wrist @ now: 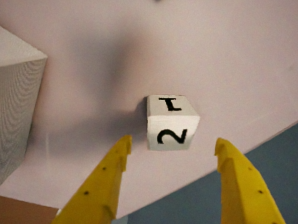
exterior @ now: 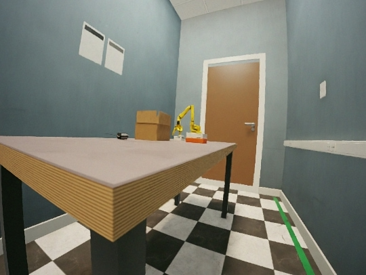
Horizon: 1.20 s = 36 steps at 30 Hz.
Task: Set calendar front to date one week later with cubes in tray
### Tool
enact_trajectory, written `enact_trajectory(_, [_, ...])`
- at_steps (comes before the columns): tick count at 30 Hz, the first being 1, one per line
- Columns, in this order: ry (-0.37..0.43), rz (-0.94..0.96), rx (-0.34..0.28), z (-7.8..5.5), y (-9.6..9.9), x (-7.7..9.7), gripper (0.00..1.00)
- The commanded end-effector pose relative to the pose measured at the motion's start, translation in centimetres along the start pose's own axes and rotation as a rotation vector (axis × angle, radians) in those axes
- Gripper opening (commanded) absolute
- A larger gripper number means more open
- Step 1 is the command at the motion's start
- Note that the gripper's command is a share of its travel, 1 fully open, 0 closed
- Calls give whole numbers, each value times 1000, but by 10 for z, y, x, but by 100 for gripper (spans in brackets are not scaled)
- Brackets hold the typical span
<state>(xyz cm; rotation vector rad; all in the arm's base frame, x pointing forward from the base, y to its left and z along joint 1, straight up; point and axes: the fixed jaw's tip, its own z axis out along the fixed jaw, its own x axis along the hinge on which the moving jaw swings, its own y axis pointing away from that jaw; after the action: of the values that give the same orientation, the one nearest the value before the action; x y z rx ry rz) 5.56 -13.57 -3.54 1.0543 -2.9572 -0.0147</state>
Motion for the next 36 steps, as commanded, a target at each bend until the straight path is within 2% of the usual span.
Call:
enact_trajectory(1, [-7, -3, -18, 9, 5, -1, 35])
enact_trajectory(15, [-7, -3, -18, 21, 6, -1, 35])
enact_trajectory(36, [-7, -3, -18, 22, 5, -1, 33])
